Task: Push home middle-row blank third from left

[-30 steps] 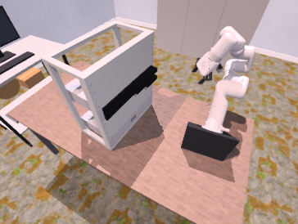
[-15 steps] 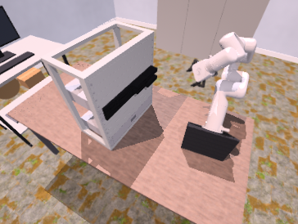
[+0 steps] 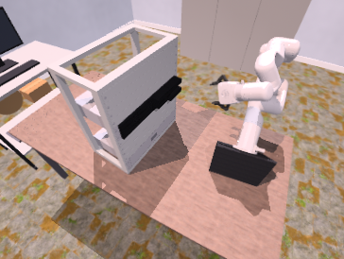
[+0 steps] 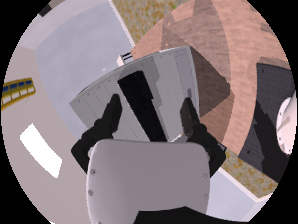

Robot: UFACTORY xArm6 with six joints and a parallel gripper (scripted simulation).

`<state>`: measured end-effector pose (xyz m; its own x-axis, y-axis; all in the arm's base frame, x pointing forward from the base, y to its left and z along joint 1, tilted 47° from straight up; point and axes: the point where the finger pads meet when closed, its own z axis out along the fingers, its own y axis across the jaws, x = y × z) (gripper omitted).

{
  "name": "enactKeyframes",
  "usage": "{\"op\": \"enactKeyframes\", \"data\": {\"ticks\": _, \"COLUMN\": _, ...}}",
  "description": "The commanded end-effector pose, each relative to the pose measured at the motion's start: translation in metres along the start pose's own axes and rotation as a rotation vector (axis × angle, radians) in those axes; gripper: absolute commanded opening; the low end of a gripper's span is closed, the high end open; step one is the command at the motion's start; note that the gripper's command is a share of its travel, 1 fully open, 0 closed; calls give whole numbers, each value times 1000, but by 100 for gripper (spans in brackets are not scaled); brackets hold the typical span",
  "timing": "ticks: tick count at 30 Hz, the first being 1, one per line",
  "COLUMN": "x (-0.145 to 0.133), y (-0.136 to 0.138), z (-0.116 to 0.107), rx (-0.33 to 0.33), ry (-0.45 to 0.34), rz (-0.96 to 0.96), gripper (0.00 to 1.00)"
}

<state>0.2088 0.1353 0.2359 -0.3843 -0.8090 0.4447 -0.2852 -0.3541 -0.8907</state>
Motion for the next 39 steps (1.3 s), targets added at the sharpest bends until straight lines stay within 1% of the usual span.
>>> {"op": "enactKeyframes", "data": {"ticks": 1, "x": -20, "y": 6, "z": -1, "rx": 128, "ry": -42, "rz": -52, "gripper": 100}}
{"op": "enactKeyframes", "data": {"ticks": 2, "x": -20, "y": 6, "z": -1, "rx": 128, "ry": -42, "rz": -52, "gripper": 100}}
{"op": "enactKeyframes", "data": {"ticks": 7, "x": -41, "y": 18, "z": -4, "rx": 265, "ry": -115, "rz": -125, "gripper": 100}}
{"op": "enactKeyframes", "data": {"ticks": 8, "x": -41, "y": 18, "z": -4, "rx": 265, "ry": -115, "rz": -125, "gripper": 100}}
{"op": "enactKeyframes", "data": {"ticks": 12, "x": -54, "y": 29, "z": -7, "rx": 353, "ry": -172, "rz": -180, "gripper": 100}}
{"op": "enactKeyframes", "data": {"ticks": 14, "x": -54, "y": 29, "z": -7, "rx": 353, "ry": -172, "rz": -180, "gripper": 100}}
{"op": "enactKeyframes", "data": {"ticks": 18, "x": -64, "y": 39, "z": -9, "rx": 423, "ry": -222, "rz": -230, "gripper": 100}}
{"op": "enactKeyframes", "data": {"ticks": 22, "x": -71, "y": 48, "z": -10, "rx": 473, "ry": -262, "rz": -270, "gripper": 100}}
{"op": "enactKeyframes", "data": {"ticks": 29, "x": -78, "y": 57, "z": -11, "rx": 521, "ry": -304, "rz": -312, "gripper": 100}}
{"op": "enactKeyframes", "data": {"ticks": 39, "x": -79, "y": 60, "z": -11, "rx": 533, "ry": -315, "rz": -324, "gripper": 100}}
